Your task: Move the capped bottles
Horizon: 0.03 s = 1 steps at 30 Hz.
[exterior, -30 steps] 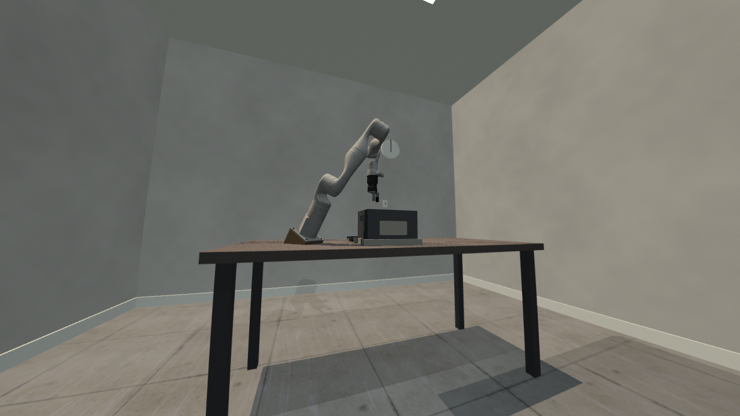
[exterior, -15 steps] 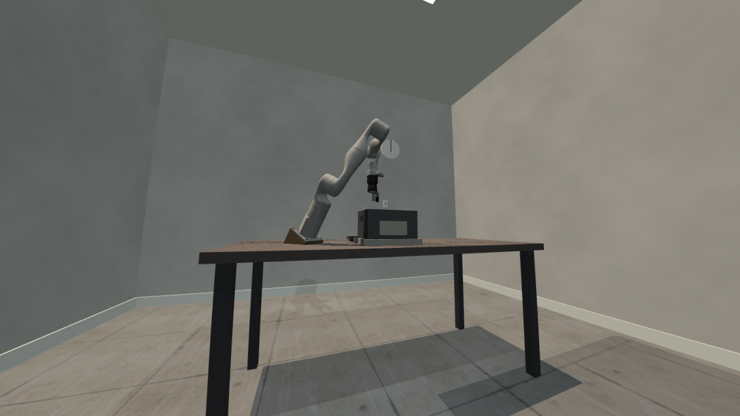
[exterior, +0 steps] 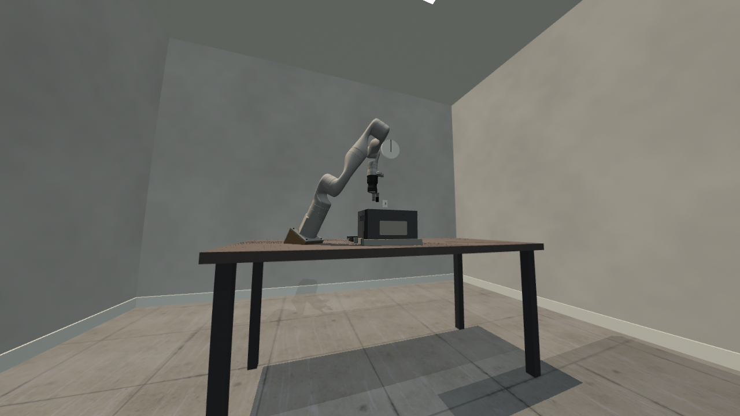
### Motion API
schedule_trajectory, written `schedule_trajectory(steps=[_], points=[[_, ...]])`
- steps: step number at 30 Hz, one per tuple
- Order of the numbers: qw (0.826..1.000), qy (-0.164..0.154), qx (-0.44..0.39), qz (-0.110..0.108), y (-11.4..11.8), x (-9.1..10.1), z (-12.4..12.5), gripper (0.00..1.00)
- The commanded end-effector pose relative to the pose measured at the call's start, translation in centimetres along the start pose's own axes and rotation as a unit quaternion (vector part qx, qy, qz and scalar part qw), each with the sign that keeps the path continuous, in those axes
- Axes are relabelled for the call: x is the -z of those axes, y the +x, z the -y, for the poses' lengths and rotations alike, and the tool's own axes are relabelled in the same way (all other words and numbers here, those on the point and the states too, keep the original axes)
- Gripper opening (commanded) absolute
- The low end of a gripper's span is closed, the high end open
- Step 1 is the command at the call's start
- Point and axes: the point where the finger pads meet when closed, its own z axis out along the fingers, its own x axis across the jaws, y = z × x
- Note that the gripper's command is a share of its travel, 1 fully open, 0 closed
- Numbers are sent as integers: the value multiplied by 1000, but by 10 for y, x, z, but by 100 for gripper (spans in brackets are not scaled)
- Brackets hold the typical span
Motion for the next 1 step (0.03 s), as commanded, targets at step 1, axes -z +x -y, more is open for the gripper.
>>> schedule_trajectory(steps=[1], points=[[1000, 0, 0, 1, 0, 1, 0, 100]])
